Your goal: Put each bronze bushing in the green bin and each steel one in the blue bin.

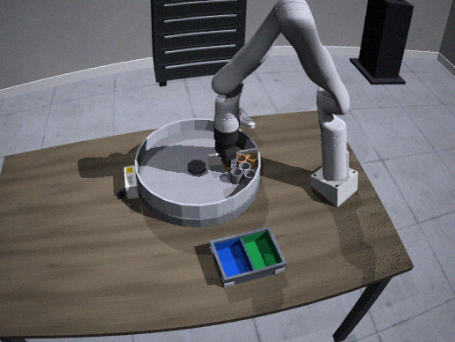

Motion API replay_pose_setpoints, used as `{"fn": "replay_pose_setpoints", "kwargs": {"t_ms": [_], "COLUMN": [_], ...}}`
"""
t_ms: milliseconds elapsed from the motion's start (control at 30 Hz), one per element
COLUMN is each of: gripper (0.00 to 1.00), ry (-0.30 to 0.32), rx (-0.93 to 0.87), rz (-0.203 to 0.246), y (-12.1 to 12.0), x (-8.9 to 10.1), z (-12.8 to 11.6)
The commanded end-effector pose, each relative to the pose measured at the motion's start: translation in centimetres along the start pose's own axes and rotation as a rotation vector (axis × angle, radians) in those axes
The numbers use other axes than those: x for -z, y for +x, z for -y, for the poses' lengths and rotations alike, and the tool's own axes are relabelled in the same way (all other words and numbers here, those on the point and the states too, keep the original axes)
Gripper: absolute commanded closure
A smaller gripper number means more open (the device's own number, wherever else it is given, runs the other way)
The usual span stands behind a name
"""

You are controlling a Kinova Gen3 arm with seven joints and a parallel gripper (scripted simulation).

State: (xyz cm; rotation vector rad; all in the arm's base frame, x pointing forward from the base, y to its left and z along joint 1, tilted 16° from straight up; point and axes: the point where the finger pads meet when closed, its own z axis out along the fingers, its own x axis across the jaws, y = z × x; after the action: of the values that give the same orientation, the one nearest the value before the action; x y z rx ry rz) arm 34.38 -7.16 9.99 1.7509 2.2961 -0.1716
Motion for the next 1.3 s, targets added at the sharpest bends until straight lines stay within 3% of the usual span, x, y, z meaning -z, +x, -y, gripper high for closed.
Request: {"fn": "replay_pose_setpoints", "kwargs": {"t_ms": [0, 1267], "gripper": [1.0, 1.0], "ry": [-0.002, -0.002], "rx": [0.001, 0.001], "rz": [0.001, 0.001], "y": [0.0, 0.0], "x": [0.2, 1.3], "z": [-0.1, -0.1]}}
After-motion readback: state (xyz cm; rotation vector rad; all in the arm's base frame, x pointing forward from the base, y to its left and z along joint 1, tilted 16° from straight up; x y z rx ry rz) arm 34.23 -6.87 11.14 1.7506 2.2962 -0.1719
